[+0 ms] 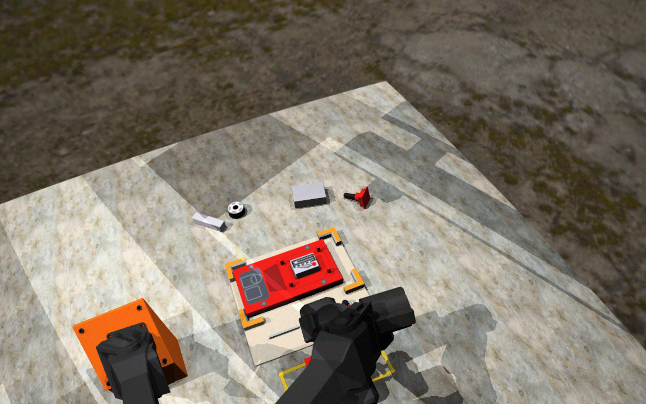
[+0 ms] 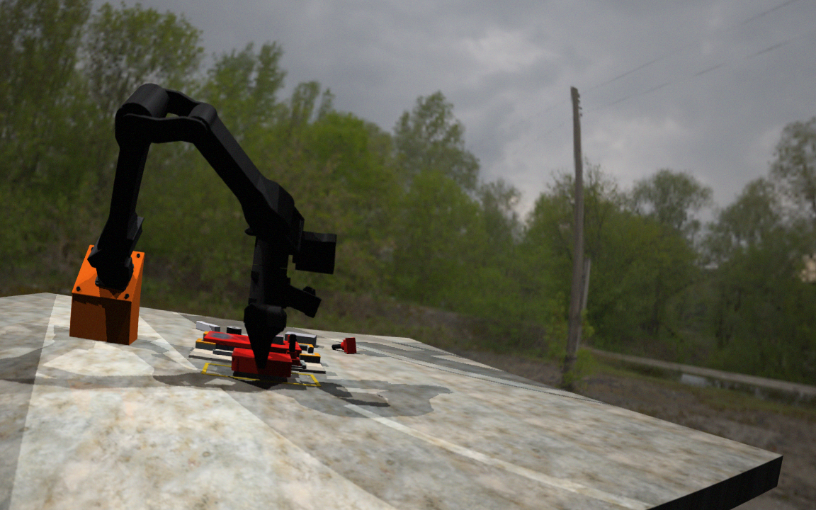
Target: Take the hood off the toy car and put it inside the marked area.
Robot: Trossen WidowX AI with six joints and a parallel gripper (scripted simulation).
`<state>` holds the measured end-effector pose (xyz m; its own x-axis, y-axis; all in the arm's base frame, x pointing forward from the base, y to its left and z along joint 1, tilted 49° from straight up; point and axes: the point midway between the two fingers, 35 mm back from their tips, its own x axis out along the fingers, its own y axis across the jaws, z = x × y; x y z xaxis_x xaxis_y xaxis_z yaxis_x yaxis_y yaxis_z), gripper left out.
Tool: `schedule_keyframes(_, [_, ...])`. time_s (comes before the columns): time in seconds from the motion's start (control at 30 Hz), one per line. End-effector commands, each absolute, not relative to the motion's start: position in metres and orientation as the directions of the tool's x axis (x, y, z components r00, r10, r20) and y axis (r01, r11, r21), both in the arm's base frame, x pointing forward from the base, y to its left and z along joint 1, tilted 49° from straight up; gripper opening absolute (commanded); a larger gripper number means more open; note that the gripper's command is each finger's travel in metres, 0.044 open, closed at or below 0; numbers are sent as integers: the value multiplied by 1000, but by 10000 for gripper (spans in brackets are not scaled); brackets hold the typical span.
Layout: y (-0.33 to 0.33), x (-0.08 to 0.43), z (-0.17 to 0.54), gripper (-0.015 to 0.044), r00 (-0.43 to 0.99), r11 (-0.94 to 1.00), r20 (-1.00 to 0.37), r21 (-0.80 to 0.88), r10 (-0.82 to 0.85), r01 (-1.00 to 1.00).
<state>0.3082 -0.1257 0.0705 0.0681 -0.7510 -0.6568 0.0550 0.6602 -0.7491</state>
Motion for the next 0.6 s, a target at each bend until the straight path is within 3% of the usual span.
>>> schedule_keyframes(0.0, [-128,307,68,0,66,658,-655,-751,-752,46])
schedule_keyframes(0.47, [-133,308,64,0,66,658,-655,-752,-753,46])
schedule_keyframes(0.57, [-132,308,66,79,68,658,-655,-751,-753,55])
